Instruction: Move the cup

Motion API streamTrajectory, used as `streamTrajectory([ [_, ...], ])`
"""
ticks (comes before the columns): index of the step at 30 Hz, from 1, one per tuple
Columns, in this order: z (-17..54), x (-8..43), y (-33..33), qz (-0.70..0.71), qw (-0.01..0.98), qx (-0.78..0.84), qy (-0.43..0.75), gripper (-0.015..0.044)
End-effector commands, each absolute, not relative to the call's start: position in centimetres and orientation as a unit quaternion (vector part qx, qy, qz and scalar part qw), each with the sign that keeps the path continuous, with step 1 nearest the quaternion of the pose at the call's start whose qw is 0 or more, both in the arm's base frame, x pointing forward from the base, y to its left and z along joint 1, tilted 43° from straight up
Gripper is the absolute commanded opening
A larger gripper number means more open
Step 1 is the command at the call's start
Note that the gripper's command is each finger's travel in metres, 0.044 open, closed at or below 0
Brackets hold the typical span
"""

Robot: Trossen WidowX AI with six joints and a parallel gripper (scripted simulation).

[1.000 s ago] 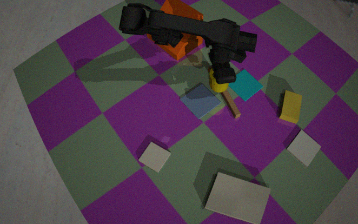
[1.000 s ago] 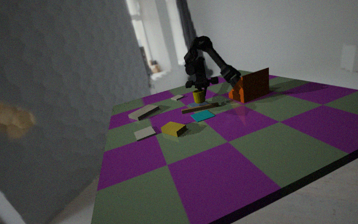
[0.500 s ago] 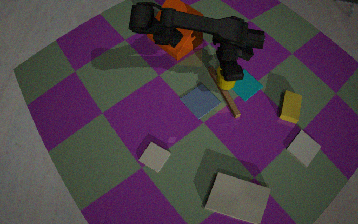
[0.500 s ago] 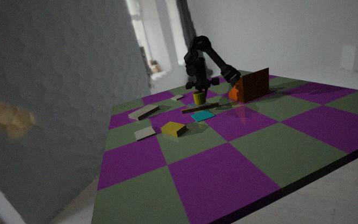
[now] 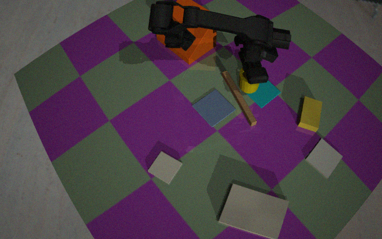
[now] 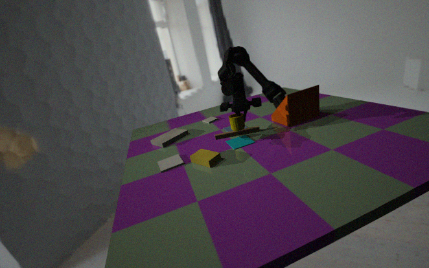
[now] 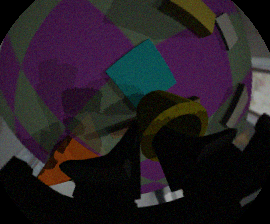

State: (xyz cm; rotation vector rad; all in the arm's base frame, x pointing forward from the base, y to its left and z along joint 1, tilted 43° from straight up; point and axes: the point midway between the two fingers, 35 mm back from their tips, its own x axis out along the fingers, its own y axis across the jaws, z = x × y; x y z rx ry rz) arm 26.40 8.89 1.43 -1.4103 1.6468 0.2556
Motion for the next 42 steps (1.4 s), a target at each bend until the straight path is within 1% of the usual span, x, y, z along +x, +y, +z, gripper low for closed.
streamTrajectory([
  [1,1.1,26.8,9.8,0.104,0.468,-0.571,0.667,0.0],
  [24,-1.2,28.3,13.2,0.104,0.469,-0.57,0.666,0.0],
  [42,-3.0,28.6,11.8,0.104,0.469,-0.57,0.666,0.0],
])
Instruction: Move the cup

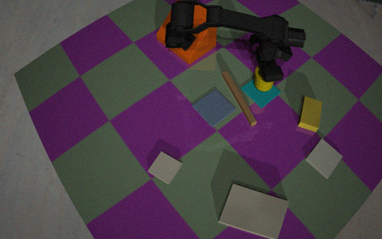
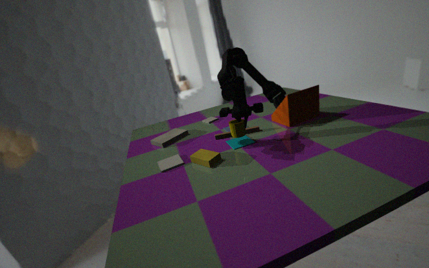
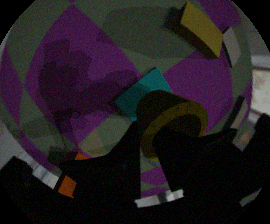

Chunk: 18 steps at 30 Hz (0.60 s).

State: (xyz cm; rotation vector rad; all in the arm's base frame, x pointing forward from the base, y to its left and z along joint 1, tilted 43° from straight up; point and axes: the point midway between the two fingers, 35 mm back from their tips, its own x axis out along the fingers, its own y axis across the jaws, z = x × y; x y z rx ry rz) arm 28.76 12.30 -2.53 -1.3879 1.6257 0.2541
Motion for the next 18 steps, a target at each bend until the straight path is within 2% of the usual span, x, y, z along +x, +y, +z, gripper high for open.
streamTrajectory([
  [1,-3.1,28.7,11.7,0.104,0.469,-0.57,0.666,0.0],
  [18,-4.7,28.8,10.3,0.103,0.469,-0.571,0.666,0.0],
])
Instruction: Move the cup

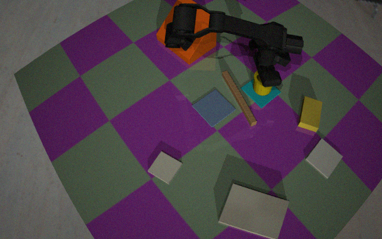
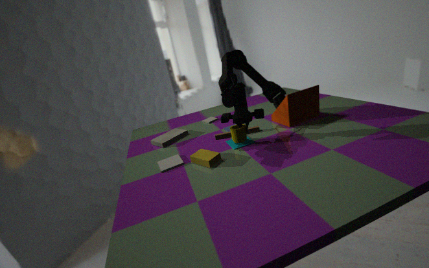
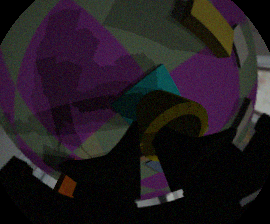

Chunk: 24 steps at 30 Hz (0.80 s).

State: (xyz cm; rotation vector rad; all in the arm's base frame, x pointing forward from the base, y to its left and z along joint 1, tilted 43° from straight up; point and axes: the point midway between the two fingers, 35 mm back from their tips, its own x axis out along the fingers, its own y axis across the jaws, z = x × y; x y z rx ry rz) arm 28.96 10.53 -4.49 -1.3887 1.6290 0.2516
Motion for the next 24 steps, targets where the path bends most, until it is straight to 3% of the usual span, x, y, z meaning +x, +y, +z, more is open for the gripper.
streamTrajectory([
  [1,-4.49,28.96,10.53,0.103,0.473,-0.568,0.666,0.0],
  [12,-4.49,28.96,10.53,0.103,0.473,-0.568,0.666,0.0],
  [18,-4.49,28.96,10.53,0.103,0.473,-0.568,0.666,0.0146],
  [24,-4.45,28.96,10.58,0.103,0.473,-0.568,0.666,0.0146],
])
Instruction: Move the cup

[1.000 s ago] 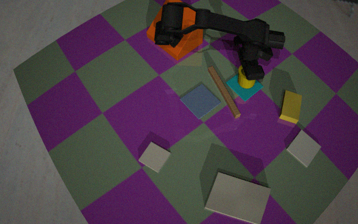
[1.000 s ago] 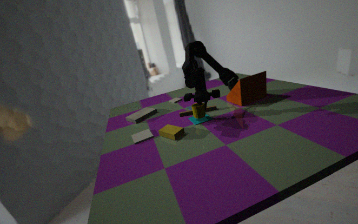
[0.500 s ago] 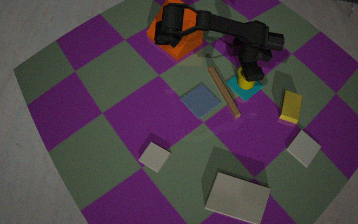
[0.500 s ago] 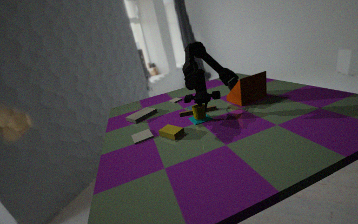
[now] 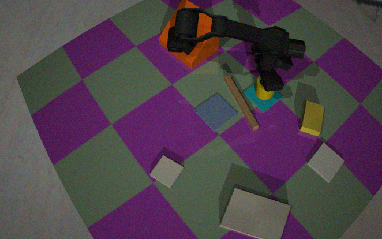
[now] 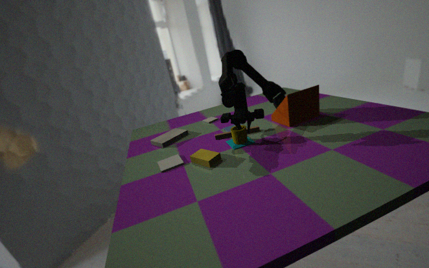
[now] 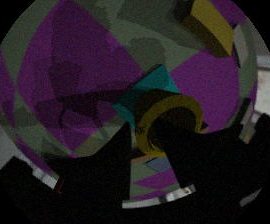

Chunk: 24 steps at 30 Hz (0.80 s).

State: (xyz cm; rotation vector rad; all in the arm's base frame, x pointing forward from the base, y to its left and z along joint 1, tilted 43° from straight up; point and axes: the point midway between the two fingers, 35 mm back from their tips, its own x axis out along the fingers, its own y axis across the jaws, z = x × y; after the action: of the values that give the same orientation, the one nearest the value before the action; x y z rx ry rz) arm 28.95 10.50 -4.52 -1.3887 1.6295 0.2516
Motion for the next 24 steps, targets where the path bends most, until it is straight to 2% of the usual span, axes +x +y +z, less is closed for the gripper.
streamTrajectory([
  [1,-4.4,29.0,10.6,0.103,0.473,-0.568,0.666,0.0146],
  [24,-1.8,28.6,12.9,0.104,0.471,-0.569,0.666,0.0146],
])
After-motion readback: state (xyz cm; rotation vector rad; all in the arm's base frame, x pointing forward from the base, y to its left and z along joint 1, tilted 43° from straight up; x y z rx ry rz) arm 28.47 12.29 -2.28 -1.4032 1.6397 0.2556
